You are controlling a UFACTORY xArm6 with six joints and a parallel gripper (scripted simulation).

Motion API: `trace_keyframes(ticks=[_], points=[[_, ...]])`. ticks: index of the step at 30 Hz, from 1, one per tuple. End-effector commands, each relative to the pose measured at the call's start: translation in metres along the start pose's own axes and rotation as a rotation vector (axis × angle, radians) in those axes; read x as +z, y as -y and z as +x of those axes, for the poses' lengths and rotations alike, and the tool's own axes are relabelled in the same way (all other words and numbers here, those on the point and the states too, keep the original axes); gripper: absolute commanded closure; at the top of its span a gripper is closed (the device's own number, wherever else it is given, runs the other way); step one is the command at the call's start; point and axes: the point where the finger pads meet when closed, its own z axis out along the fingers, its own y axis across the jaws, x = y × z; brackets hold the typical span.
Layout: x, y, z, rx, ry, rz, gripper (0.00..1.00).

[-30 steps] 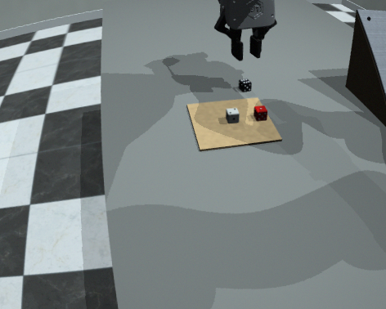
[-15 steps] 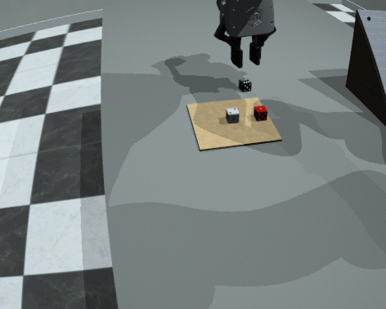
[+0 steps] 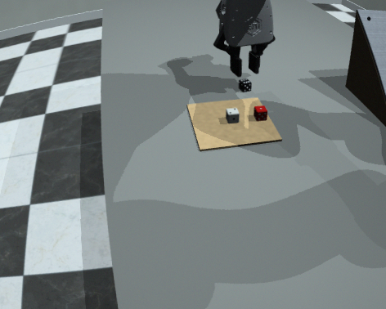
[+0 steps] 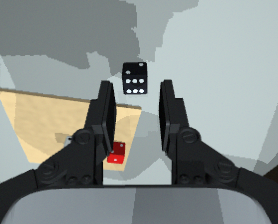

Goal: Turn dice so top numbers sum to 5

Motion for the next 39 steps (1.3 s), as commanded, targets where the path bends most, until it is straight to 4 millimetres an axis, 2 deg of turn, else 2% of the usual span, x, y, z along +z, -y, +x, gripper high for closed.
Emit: trace_keyframes(ticks=[1,13,39], points=[[0.0026,0.0015,0.0010,-0.001,-0.003,0.003,0.64],[0.0102,0.0019,0.0013,-0.001,-0.003,0.003,0.64],[0.0106,0.0019,0.0013,-0.001,-0.003,0.003,0.64]])
